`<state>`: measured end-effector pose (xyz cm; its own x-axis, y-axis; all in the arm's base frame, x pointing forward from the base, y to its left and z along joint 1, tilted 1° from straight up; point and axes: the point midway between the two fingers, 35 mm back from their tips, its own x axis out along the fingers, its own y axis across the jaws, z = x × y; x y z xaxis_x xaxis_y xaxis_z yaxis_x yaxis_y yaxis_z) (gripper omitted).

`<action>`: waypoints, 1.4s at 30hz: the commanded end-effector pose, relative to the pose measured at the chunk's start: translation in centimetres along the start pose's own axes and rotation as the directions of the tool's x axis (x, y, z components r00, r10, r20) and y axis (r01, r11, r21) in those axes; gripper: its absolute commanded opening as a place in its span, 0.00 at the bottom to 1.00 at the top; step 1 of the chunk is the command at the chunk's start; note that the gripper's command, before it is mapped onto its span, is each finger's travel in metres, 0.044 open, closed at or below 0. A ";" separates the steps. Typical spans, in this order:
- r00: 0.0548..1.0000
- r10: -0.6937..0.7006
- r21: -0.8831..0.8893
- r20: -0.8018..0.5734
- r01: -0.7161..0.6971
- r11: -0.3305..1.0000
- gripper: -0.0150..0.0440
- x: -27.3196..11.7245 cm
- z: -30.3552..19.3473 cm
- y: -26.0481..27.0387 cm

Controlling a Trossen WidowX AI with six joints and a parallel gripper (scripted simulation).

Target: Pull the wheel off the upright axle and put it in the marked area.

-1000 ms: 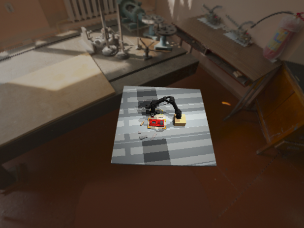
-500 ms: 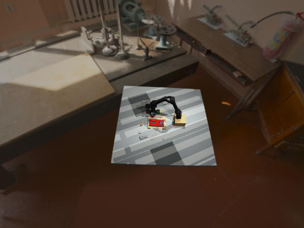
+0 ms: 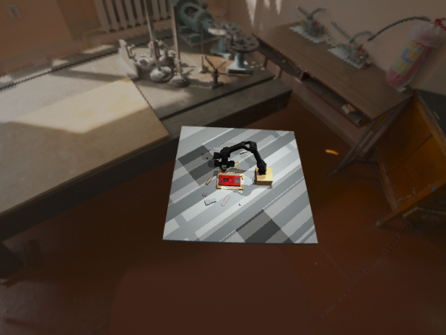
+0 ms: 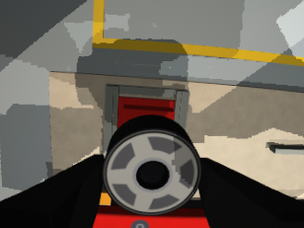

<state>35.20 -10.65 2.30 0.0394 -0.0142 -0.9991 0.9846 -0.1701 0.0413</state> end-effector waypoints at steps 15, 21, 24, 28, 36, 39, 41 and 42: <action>1.000 0.006 0.004 0.002 -0.006 1.000 0.25 -0.9 0.0 0.0; 1.000 0.006 0.005 0.002 -0.006 1.000 0.25 -1.1 0.0 0.0; 1.000 0.006 0.005 0.002 -0.006 1.000 0.25 -1.2 0.0 0.0; 1.000 0.007 0.005 0.002 -0.007 1.000 0.25 -1.4 0.0 0.0; 1.000 0.007 0.005 0.003 -0.007 1.000 0.25 -1.6 0.0 0.0; 1.000 0.007 0.005 0.003 -0.007 1.000 0.25 -1.7 0.0 0.0; 1.000 0.007 0.006 0.003 -0.007 1.000 0.25 -1.8 0.0 0.0; 1.000 0.007 0.006 0.003 -0.007 1.000 0.25 -1.8 0.0 0.0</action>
<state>35.17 -10.61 3.94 0.0461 -0.0176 -0.9988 0.9844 -0.1694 0.0484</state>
